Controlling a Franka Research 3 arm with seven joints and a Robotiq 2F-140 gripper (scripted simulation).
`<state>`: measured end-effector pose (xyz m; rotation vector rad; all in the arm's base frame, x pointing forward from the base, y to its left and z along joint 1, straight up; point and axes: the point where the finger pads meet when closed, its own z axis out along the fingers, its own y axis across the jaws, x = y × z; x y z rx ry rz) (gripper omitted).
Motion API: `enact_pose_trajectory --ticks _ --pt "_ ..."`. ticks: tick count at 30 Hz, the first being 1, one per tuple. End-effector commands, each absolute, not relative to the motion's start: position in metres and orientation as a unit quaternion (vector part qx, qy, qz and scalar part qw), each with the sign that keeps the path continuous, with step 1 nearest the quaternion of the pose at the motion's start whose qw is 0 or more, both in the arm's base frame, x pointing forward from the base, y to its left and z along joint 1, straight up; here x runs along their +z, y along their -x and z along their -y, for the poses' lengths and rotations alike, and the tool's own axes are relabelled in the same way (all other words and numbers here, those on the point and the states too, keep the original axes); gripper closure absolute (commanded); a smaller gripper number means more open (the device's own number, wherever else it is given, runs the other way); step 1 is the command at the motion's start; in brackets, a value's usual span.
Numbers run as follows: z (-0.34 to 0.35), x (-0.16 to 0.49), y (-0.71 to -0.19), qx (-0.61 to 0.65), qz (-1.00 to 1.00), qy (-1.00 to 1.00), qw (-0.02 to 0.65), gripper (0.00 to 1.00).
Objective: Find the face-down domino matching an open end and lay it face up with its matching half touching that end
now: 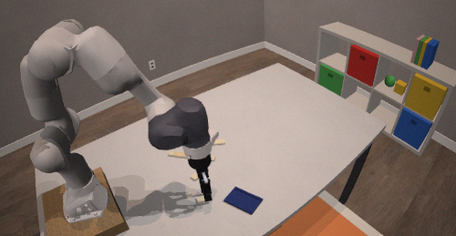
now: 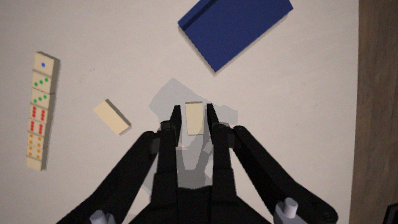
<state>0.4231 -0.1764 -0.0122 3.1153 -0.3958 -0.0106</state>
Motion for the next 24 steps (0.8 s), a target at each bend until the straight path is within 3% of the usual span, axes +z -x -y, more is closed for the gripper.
enact_pose_trajectory --ticks 1,24 --pt "0.1780 -0.0125 -0.4225 -0.003 0.127 -0.992 0.001 0.67" --pt "0.1781 -0.0124 -0.4223 -0.003 0.127 -0.992 0.001 0.67"
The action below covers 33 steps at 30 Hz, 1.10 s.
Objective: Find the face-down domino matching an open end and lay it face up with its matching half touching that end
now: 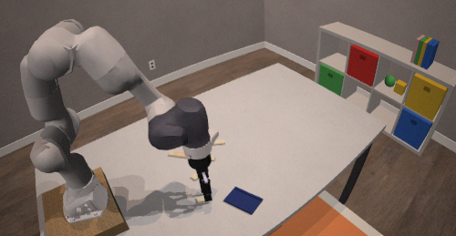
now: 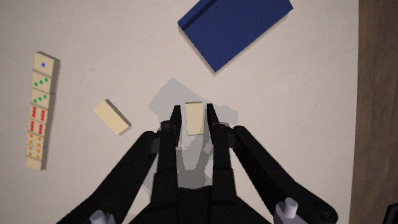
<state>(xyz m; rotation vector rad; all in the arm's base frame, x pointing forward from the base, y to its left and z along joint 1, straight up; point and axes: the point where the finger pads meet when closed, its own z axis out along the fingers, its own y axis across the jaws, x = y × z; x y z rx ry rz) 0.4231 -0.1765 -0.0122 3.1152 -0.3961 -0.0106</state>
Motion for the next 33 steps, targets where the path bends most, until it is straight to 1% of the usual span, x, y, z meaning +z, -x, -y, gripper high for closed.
enact_pose_trajectory --ticks 1,18,23,26,33 --pt "0.178 -0.012 -0.422 -0.003 0.127 -0.992 0.001 0.67" --pt "0.178 -0.012 -0.422 -0.004 0.127 -0.992 0.001 0.67" --pt "0.178 -0.008 -0.424 -0.031 0.126 -0.992 -0.003 0.67" --pt "0.179 0.001 -0.426 -0.067 0.126 -0.990 -0.007 0.67" --pt "0.179 0.001 -0.426 -0.072 0.126 -0.989 -0.007 0.67"
